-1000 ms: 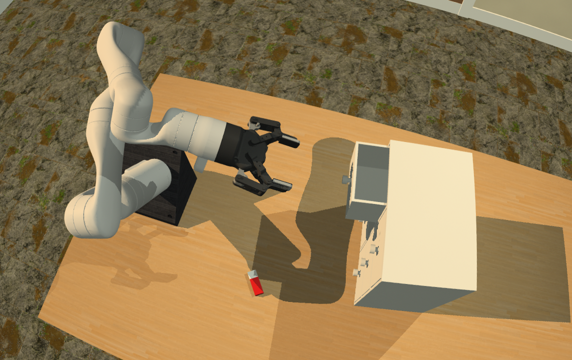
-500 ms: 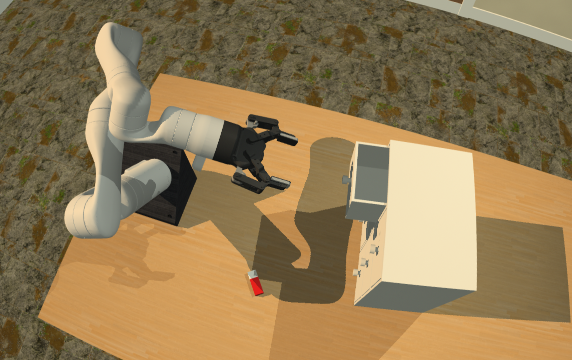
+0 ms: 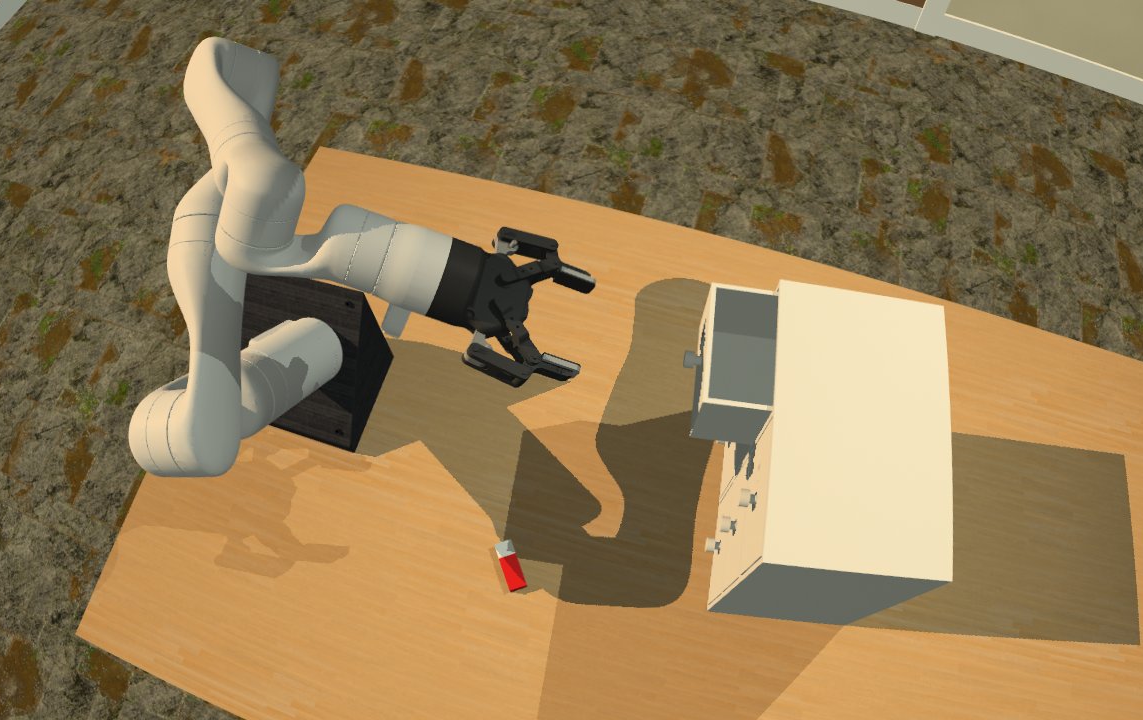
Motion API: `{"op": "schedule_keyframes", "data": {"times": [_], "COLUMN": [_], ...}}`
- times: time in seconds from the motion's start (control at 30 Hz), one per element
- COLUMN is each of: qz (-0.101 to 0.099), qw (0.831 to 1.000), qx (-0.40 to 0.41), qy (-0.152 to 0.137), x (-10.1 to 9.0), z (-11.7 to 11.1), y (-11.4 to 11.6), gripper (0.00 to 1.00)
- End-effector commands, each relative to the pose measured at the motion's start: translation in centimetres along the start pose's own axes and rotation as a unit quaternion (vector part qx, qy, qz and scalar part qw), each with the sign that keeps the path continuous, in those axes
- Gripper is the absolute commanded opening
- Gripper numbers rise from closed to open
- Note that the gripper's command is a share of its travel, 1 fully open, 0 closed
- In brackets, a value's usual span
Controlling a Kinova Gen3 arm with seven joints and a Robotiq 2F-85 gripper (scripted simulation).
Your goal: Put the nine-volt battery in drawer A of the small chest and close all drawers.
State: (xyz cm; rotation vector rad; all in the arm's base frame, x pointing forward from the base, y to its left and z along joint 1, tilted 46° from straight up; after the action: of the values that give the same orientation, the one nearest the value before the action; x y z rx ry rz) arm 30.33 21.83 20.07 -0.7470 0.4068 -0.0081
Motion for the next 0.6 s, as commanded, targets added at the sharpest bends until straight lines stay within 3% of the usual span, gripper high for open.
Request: {"op": "schedule_keyframes", "data": {"times": [0.0,0.23,0.3,0.57], "qz": [0.003,0.001,0.001,-0.005], "qw": [1.000,0.999,0.999,0.993], "qx": [0.003,0.002,0.002,0.002], "qy": [0.010,0.052,0.052,0.119], "x": [0.0,-0.1,-0.1,-0.2], "z": [0.5,1.2,1.2,2.5], "y": [0.1,0.2,0.2,0.3], "gripper": [1.00,1.00,1.00,1.00]}}
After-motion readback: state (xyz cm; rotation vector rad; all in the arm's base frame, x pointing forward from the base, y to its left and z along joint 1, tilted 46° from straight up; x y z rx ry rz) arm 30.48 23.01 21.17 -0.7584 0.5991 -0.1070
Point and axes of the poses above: the point where the finger pads meet when closed, its own x axis out along the fingers, its own y axis across the jaws, z = x × y, the point moved 6 cm from there along -x, back along the fingers, and after that the axes turned 5 degrees about x, right-handed, at the moved point
